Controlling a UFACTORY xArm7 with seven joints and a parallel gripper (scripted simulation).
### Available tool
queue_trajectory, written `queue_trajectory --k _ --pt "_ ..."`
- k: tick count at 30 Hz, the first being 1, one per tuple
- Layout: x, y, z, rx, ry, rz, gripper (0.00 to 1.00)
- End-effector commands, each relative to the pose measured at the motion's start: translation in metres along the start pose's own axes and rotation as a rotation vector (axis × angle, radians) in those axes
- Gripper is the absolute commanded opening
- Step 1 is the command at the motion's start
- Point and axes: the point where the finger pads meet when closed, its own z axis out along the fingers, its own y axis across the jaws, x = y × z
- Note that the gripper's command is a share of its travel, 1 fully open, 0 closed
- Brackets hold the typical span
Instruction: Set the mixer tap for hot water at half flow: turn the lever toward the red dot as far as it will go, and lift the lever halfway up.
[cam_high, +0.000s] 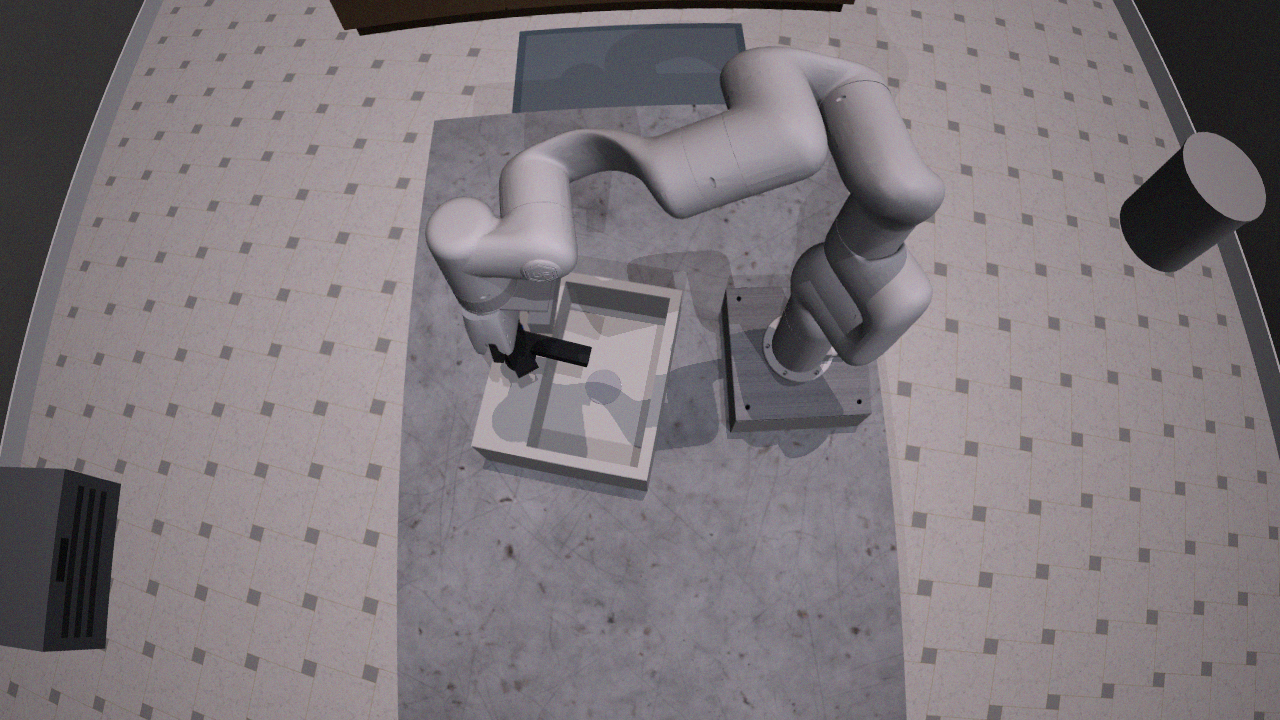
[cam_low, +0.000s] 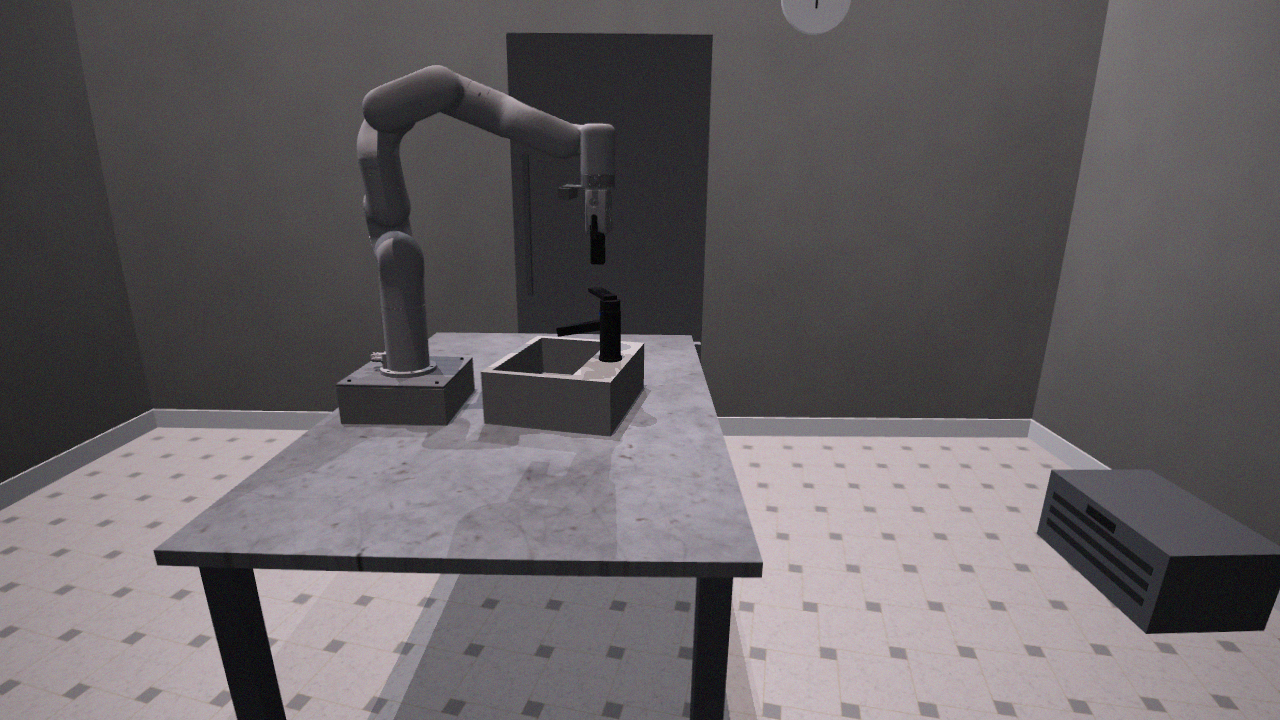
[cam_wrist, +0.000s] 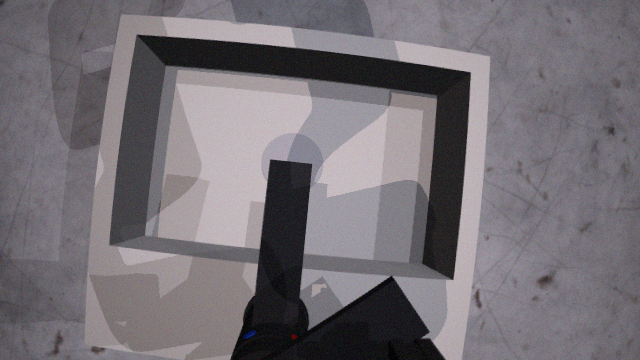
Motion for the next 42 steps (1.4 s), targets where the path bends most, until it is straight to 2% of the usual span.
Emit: queue_trajectory --k 1,3,4,16,17,42 --pt "-0.0008 0.0004 -0.0032 0.014 -0.016 0.278 0.00" --pt "-0.0008 0.0004 -0.0032 0.014 -0.016 0.278 0.00" --pt "-0.0007 0.0004 -0.0034 0.015 -0.018 0.424 0.00" --pt "-0.0007 0.0005 -0.0042 0.042 -0.042 0.974 0.00" --pt "-0.0007 0.0005 -0.0042 0.044 -0.043 0.984 0.73" --pt "-0.0007 0.0005 -0.0042 0.044 -0.043 0.984 0.73"
